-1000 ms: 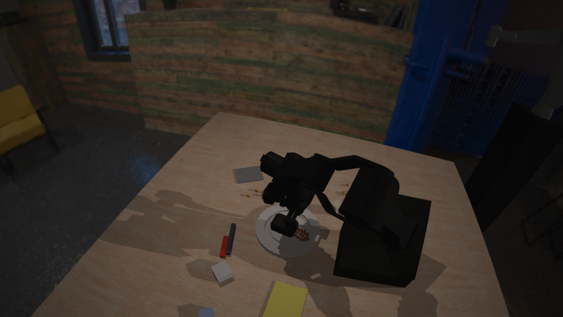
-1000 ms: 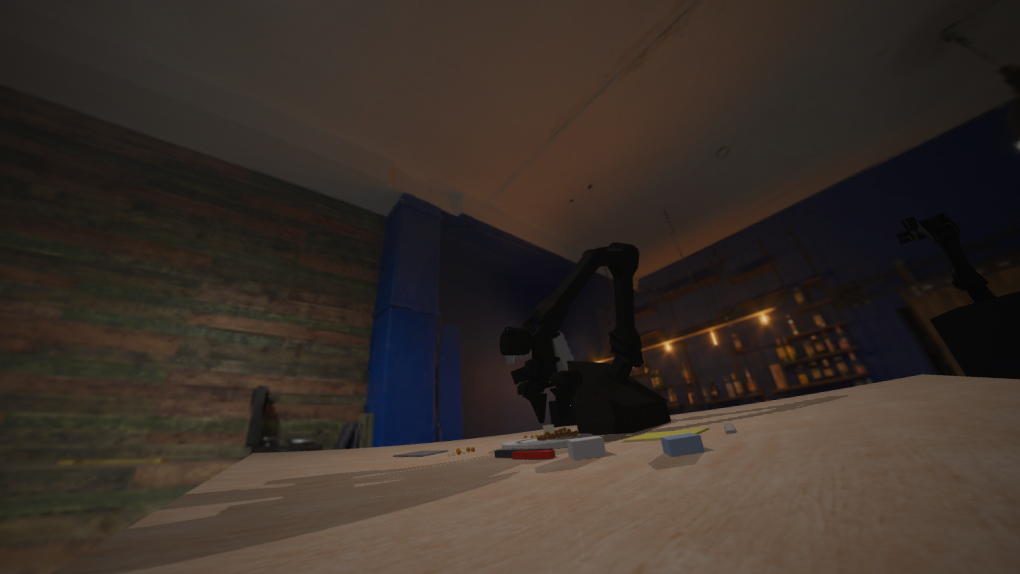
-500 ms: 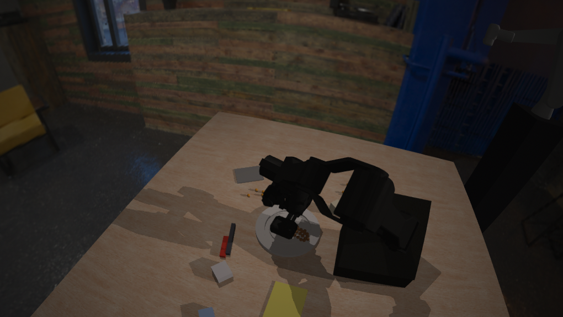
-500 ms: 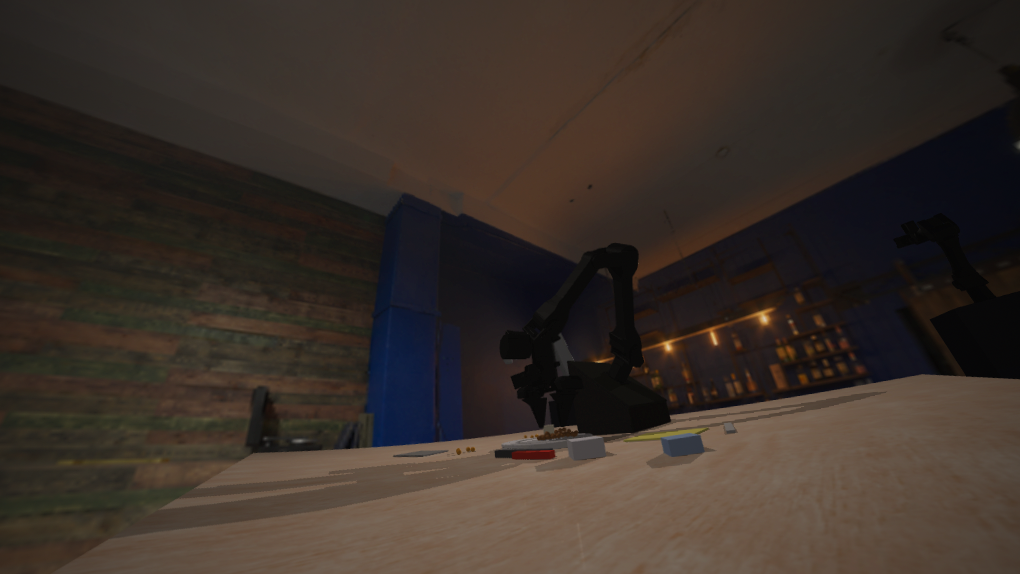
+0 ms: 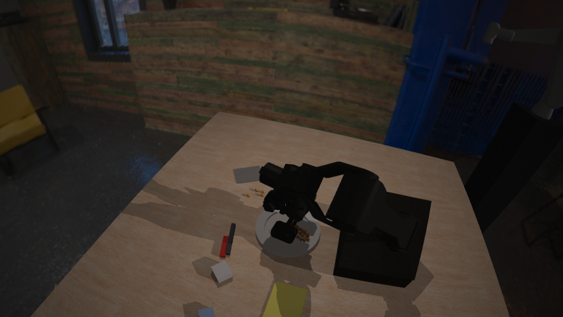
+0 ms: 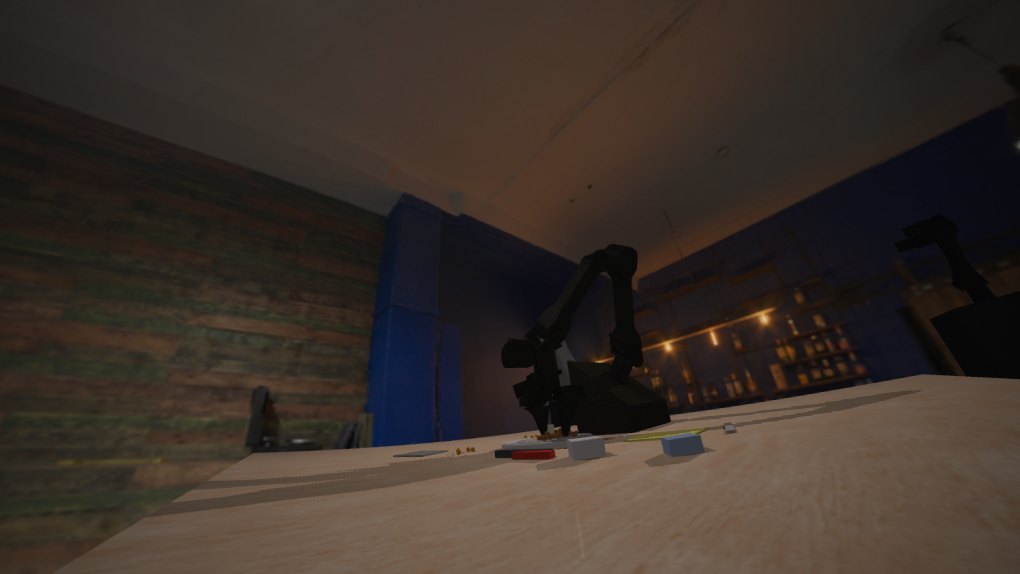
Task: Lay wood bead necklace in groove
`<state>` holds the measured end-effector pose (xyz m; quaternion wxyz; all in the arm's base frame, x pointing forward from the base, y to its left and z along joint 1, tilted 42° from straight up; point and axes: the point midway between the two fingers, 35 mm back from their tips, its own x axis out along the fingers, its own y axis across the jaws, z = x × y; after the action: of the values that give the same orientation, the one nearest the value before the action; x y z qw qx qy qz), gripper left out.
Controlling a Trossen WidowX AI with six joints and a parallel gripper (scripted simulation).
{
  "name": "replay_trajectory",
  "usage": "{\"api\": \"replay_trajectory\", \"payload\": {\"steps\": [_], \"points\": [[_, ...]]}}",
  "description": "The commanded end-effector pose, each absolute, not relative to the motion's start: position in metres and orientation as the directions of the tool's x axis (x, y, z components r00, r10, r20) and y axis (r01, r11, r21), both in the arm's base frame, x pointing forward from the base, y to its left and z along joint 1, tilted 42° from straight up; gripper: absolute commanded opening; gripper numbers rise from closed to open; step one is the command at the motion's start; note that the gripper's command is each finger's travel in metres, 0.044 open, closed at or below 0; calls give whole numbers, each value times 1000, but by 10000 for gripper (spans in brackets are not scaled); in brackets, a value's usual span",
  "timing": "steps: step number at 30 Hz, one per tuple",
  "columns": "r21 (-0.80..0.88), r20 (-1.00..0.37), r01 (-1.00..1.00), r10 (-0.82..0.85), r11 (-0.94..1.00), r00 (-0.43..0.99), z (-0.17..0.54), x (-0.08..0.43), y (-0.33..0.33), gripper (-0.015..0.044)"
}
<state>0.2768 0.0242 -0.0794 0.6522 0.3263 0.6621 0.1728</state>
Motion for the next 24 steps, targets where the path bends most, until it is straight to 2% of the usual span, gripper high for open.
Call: {"api": "replay_trajectory", "payload": {"steps": [1,11,24], "points": [[654,-751,207,657,727,64,-79,277,24,354],[654,-751,207,657,727,64,-79,277,24,91],[654,-751,207,657,727,64,-79,277,24,5]]}}
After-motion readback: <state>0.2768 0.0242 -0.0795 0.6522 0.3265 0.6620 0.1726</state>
